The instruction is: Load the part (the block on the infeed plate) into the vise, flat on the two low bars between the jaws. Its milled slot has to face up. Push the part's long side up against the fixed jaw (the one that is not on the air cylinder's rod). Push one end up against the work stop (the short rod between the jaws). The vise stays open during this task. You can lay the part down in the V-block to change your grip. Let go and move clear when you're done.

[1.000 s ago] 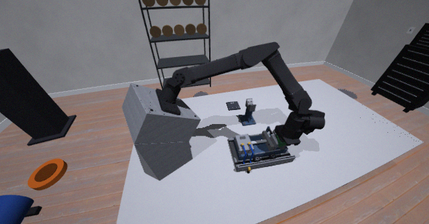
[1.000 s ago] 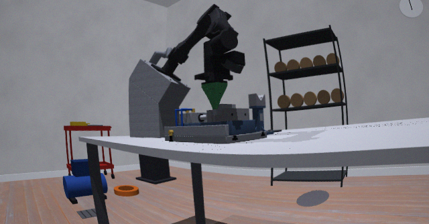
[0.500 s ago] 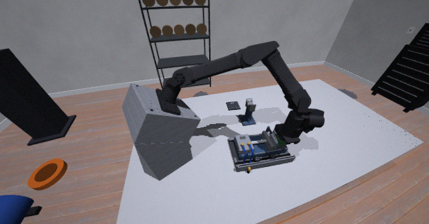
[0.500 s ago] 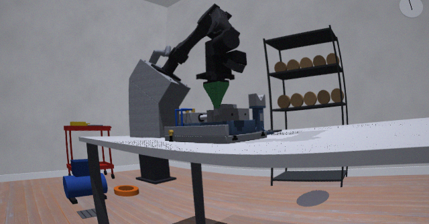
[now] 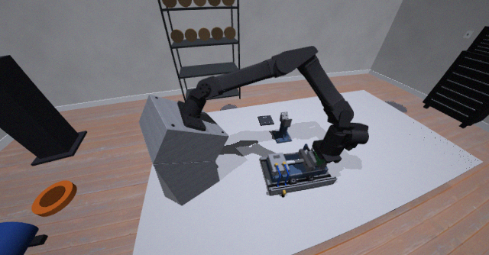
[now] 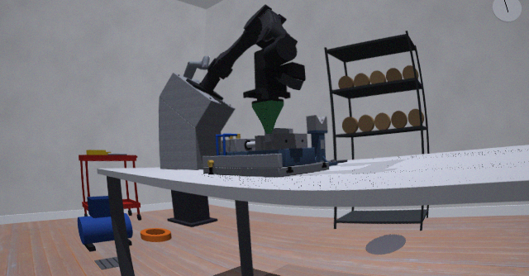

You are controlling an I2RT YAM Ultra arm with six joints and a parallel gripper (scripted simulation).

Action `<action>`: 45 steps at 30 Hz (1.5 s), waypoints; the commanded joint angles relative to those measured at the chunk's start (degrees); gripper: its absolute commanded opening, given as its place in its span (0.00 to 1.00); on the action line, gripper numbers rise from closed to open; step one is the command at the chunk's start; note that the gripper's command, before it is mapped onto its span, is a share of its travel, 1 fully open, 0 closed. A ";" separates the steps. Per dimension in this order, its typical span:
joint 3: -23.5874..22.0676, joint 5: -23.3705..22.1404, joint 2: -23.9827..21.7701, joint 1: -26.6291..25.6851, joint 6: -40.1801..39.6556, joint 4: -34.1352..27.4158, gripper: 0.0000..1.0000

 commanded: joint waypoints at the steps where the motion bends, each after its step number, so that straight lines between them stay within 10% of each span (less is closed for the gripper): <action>1: -1.43 -0.21 -2.46 -0.23 0.56 0.80 0.00; 45: -2.83 0.16 -3.60 0.82 1.49 1.42 0.00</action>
